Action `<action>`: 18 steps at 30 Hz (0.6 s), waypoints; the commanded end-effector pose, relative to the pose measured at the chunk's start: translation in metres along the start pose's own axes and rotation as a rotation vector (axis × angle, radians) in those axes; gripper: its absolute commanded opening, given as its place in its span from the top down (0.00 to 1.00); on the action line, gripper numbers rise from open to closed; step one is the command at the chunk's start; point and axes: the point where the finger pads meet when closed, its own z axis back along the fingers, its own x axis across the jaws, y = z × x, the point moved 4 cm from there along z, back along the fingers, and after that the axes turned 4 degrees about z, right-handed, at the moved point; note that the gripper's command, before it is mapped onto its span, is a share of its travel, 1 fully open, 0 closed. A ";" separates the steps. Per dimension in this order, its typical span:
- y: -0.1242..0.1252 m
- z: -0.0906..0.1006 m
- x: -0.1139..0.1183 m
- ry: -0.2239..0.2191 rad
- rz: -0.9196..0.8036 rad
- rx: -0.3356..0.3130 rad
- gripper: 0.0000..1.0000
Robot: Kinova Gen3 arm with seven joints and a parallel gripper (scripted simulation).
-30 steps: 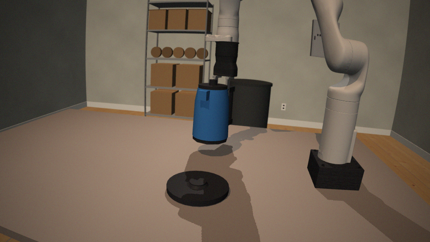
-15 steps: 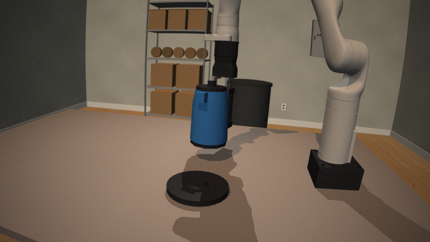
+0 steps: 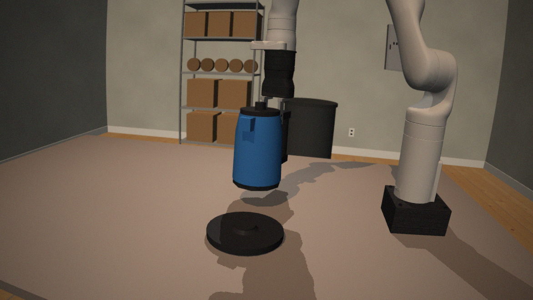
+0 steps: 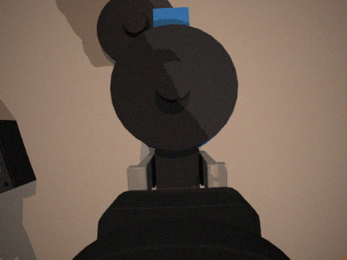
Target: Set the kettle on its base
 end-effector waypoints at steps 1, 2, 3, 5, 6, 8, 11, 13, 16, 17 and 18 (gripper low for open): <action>0.011 0.001 -0.003 -0.002 0.016 -0.005 1.00; 0.015 0.001 -0.004 -0.002 0.016 -0.005 1.00; 0.015 0.001 -0.004 -0.002 0.016 -0.005 1.00; 0.018 0.001 -0.005 -0.002 0.016 -0.005 1.00; 0.021 0.001 -0.006 -0.002 0.016 -0.005 1.00; 0.028 0.001 -0.009 -0.002 0.016 -0.005 1.00; 0.038 0.001 -0.012 -0.002 0.016 -0.005 1.00; 0.045 0.001 -0.014 -0.002 0.016 -0.005 1.00; 0.054 0.001 -0.017 -0.002 0.016 -0.005 1.00; 0.058 0.001 -0.018 -0.002 0.016 -0.005 1.00; 0.061 0.001 -0.019 -0.002 0.016 -0.005 1.00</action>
